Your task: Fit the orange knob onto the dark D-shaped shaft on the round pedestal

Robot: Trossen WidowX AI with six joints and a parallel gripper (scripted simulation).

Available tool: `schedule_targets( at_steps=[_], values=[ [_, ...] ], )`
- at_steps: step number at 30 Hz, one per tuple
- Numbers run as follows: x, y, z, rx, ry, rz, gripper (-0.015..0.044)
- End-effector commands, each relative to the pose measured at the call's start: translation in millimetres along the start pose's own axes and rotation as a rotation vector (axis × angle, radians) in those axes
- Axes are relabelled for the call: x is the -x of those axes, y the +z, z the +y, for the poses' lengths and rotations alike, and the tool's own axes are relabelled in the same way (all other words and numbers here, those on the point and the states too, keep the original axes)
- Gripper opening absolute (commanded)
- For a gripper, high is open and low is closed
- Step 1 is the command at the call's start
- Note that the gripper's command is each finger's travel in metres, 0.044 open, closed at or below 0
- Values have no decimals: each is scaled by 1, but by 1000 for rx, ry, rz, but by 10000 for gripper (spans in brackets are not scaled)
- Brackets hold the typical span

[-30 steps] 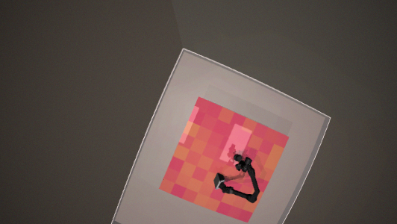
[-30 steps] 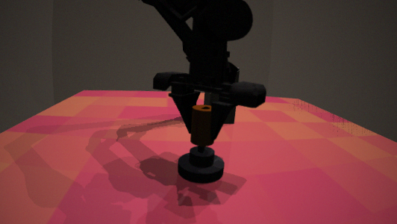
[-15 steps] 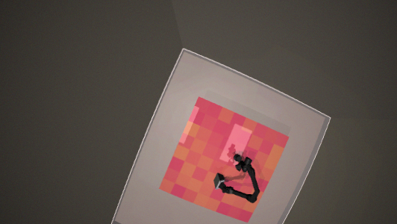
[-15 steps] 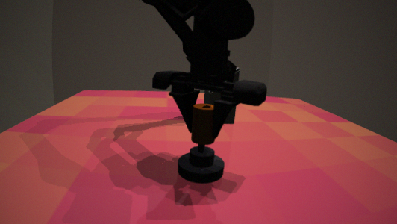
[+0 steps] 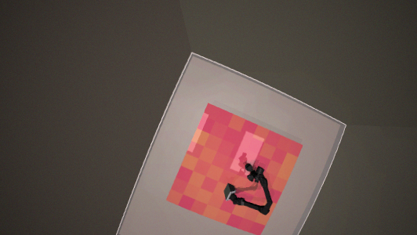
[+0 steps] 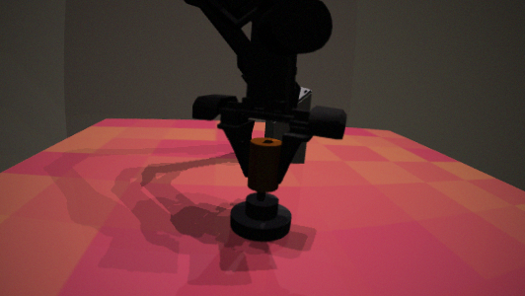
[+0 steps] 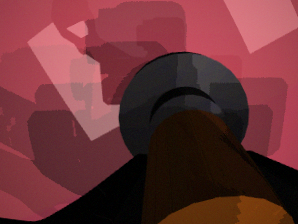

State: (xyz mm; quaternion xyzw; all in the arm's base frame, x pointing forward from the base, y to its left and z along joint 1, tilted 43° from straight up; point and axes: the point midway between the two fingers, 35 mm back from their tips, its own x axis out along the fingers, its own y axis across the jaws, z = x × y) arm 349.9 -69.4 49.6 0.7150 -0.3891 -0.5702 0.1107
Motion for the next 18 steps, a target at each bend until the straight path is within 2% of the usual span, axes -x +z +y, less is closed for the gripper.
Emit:
schedule_targets(
  at_steps=[1,18],
  values=[
    [2,0,0,3,-3,6,0],
    [-1,2,1,3,-2,6,0]
  ],
)
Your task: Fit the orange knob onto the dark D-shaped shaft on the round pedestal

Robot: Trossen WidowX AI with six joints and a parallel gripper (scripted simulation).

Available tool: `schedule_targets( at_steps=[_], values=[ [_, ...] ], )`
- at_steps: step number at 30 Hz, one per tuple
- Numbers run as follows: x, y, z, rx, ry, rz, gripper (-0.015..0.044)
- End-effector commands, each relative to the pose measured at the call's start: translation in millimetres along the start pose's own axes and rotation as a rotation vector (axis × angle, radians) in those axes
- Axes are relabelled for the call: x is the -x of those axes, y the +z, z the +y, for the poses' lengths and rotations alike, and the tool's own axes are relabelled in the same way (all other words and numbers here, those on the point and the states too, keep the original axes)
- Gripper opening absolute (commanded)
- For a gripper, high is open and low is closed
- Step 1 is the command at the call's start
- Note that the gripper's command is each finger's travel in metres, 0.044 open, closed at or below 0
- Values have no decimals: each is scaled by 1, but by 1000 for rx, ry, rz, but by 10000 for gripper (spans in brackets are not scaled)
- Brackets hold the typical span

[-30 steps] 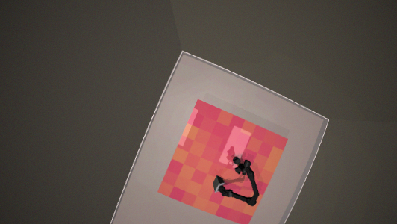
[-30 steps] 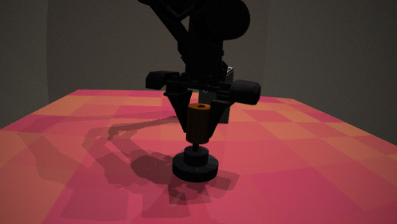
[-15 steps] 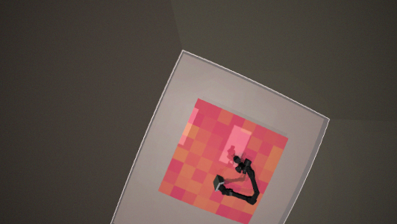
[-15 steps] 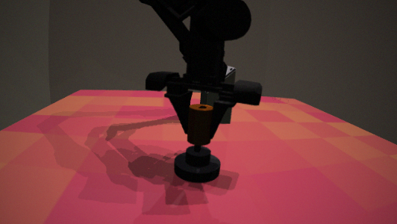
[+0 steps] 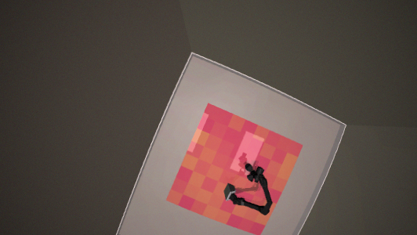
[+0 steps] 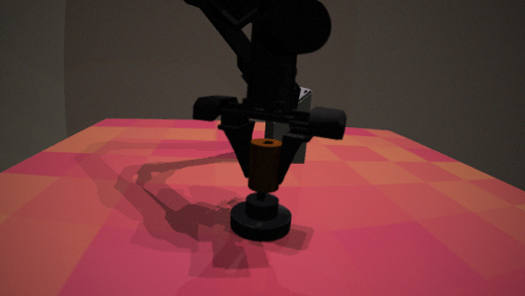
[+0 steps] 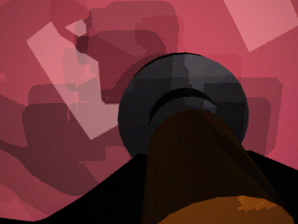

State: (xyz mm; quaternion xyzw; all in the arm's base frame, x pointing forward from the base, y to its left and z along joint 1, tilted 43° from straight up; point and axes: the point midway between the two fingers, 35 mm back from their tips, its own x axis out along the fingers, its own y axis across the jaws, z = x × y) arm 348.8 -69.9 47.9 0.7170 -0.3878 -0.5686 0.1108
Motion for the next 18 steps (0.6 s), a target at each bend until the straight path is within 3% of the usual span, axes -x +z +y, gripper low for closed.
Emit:
schedule_targets(
  at_steps=[1,18],
  values=[
    [1,0,1,3,1,1,0],
    [5,-4,0,213,1,1,0]
  ],
)
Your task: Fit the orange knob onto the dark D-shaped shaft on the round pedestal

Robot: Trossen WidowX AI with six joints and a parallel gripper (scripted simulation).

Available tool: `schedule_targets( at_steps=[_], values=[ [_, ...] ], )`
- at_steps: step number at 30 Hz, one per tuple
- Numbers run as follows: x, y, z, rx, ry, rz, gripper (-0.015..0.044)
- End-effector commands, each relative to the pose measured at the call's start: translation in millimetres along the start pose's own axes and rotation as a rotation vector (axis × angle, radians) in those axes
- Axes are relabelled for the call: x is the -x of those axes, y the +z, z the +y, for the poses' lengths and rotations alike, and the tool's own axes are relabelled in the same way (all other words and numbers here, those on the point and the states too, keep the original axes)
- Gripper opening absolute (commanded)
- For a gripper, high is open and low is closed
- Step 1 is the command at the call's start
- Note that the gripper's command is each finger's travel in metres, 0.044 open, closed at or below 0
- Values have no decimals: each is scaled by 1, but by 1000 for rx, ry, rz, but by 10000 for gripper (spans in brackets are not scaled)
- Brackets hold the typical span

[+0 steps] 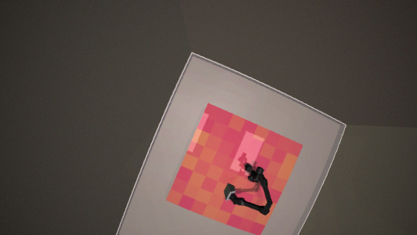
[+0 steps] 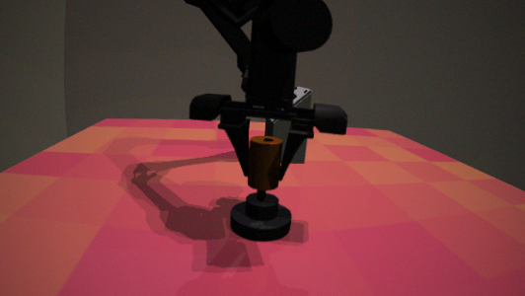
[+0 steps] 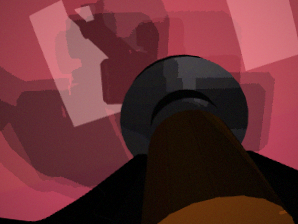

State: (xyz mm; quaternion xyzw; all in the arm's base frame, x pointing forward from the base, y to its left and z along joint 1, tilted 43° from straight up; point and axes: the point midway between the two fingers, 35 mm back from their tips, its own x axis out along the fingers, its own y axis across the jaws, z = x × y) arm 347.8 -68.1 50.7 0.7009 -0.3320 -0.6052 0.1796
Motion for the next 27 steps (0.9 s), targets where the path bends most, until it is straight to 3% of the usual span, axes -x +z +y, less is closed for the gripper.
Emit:
schedule_targets(
  at_steps=[1,27],
  values=[
    [1,-5,-1,18,-1,7,0],
    [-3,-1,0,18,-1,7,0]
  ],
)
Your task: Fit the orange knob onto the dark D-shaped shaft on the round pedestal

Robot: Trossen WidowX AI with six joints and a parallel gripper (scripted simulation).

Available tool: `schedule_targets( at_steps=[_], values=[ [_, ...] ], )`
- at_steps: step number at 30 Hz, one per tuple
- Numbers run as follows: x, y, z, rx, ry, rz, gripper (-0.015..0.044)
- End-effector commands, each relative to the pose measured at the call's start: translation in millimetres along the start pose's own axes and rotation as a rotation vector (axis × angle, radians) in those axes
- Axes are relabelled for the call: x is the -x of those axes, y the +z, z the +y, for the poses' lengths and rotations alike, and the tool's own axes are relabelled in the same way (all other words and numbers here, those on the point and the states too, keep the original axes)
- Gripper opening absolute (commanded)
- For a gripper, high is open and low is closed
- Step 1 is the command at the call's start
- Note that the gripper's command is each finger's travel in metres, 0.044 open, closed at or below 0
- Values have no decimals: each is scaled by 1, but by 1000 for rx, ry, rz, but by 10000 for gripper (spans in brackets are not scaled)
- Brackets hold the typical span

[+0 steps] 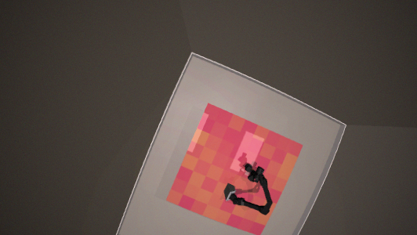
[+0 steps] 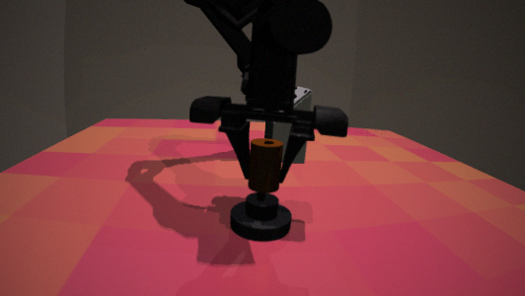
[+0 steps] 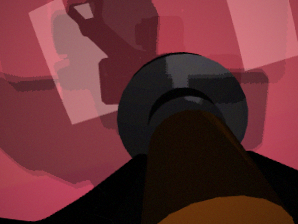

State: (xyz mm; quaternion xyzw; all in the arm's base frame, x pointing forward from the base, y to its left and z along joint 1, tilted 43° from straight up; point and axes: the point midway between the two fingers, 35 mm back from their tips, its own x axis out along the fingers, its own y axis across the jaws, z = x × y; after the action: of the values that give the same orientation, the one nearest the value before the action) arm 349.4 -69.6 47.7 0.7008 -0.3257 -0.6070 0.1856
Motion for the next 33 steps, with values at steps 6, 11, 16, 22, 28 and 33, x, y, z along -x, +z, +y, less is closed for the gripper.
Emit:
schedule_targets(
  at_steps=[6,11,16,22,28,33],
  values=[
    [3,1,1,1,1,3,0],
    [5,0,1,55,1,3,0],
    [6,-1,1,211,1,3,0],
    [4,-4,0,210,1,3,0],
    [0,-3,0,210,1,3,0],
    [0,-3,0,210,1,3,0]
  ],
)
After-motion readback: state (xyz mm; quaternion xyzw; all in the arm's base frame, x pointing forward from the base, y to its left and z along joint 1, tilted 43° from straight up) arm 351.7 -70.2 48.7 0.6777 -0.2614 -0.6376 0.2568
